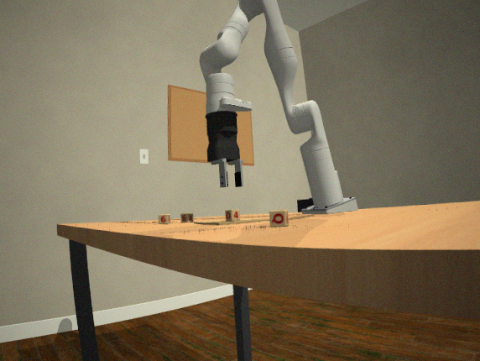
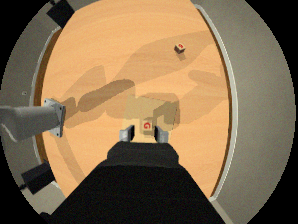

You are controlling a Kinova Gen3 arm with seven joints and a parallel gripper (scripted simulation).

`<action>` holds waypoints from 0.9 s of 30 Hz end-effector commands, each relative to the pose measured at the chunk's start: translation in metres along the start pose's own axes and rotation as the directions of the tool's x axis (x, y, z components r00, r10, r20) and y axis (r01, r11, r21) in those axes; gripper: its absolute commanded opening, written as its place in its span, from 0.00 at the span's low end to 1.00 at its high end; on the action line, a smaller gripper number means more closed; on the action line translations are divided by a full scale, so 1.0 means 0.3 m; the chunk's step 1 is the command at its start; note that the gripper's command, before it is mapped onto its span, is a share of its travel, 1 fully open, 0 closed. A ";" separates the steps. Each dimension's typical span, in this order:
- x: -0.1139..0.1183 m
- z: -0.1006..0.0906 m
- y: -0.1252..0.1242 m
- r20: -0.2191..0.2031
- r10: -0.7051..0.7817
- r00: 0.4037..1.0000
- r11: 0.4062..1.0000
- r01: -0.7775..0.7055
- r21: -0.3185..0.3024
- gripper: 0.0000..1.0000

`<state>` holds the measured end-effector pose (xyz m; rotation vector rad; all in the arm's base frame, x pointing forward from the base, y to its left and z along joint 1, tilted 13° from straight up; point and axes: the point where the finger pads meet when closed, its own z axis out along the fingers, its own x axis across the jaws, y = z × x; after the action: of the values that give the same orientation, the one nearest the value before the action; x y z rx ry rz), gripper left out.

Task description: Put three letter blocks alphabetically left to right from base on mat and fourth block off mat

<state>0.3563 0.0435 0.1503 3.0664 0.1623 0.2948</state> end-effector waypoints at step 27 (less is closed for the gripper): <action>0.019 -0.042 -0.012 -0.023 -0.005 1.000 1.000 0.005 0.009 1.00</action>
<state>0.3588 0.0483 0.1630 3.0723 0.1727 0.3280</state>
